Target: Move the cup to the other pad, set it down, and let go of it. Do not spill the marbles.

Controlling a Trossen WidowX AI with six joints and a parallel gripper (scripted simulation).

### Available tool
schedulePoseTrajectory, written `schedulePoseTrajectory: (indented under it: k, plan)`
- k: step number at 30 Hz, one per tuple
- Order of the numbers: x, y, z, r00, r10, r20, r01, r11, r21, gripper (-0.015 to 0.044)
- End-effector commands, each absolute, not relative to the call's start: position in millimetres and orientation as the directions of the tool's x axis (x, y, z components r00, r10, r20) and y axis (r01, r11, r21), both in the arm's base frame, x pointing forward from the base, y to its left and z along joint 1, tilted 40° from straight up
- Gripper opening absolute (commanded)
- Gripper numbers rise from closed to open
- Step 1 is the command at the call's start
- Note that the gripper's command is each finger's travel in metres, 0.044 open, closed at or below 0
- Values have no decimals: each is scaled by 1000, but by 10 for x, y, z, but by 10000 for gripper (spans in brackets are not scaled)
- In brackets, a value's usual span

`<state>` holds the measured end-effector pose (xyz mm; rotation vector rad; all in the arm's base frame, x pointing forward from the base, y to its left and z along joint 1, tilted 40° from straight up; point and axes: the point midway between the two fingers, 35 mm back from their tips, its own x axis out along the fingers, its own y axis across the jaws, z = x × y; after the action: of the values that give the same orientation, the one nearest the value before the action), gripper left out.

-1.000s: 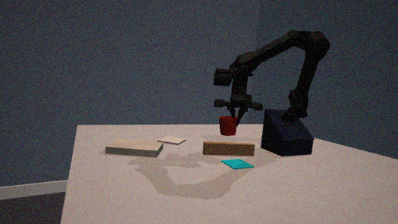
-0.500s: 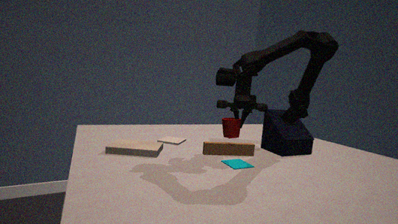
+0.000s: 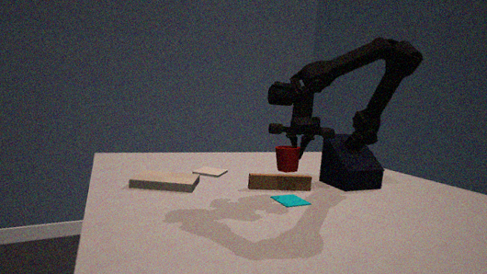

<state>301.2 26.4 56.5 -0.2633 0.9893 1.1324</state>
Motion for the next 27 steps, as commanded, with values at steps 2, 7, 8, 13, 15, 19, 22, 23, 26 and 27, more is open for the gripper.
schedulePoseTrajectory:
  k: [2,7,8,13,15,19,22,23,26,27]
  plan:
    - [3065,355,666,78,638,-766,-847,448,286,0]
    - [3107,452,758,79,638,-766,-847,448,286,0]
    - [3116,471,777,79,638,-766,-847,448,286,0]
    - [3161,572,877,79,639,-765,-847,447,286,0]
    - [3179,613,919,79,639,-765,-847,447,286,0]
    - [3205,682,987,79,640,-764,-848,447,286,0]
    - [3206,690,975,79,640,-764,-848,447,286,0]
    - [3207,696,968,79,640,-764,-848,447,286,0]
    - [3212,722,935,79,640,-764,-848,447,286,0]
    - [3214,732,922,79,640,-764,-848,447,286,0]
